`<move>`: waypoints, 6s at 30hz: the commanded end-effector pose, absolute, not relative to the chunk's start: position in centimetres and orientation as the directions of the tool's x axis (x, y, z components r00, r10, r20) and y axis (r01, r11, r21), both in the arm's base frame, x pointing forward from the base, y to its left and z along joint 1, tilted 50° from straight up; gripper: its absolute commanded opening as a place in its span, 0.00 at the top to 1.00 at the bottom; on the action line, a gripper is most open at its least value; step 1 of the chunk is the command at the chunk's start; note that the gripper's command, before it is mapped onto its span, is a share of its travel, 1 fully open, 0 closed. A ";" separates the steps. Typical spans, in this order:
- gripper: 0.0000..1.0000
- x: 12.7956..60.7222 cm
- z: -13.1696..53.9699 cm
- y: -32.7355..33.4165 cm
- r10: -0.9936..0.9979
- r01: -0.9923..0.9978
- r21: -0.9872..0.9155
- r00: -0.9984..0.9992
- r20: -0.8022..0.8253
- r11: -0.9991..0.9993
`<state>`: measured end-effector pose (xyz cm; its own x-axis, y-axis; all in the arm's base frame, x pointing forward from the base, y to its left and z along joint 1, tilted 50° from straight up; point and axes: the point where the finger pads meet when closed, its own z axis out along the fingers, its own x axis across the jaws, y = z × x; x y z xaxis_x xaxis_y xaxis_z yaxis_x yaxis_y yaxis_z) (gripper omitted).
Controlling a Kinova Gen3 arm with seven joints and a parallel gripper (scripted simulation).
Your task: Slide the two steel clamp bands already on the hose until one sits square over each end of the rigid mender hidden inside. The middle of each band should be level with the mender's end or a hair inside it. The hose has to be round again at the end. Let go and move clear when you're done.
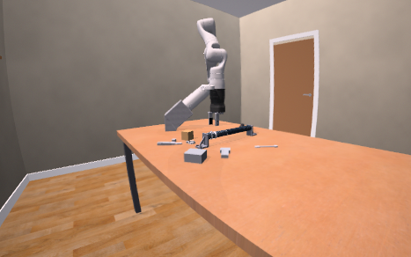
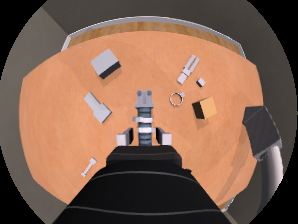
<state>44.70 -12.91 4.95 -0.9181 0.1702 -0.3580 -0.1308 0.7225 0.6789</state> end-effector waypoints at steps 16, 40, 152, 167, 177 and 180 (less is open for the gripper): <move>0.14 45.7 3.3 -11.3 0.171 -0.130 0.678 -0.918 -0.359 0.723; 0.14 45.8 3.2 -11.1 0.171 -0.130 0.678 -0.918 -0.359 0.723; 0.25 46.8 2.2 -7.7 0.171 -0.130 0.678 -0.918 -0.359 0.723; 0.25 46.4 4.2 -5.6 0.171 -0.130 0.678 -0.918 -0.359 0.723; 0.25 46.1 5.5 -4.2 0.171 -0.130 0.678 -0.918 -0.359 0.723; 0.25 46.1 6.0 -3.7 0.171 -0.130 0.678 -0.918 -0.359 0.723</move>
<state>46.14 -4.01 5.53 -0.9178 0.1774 -0.3552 -0.1256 0.7190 0.6836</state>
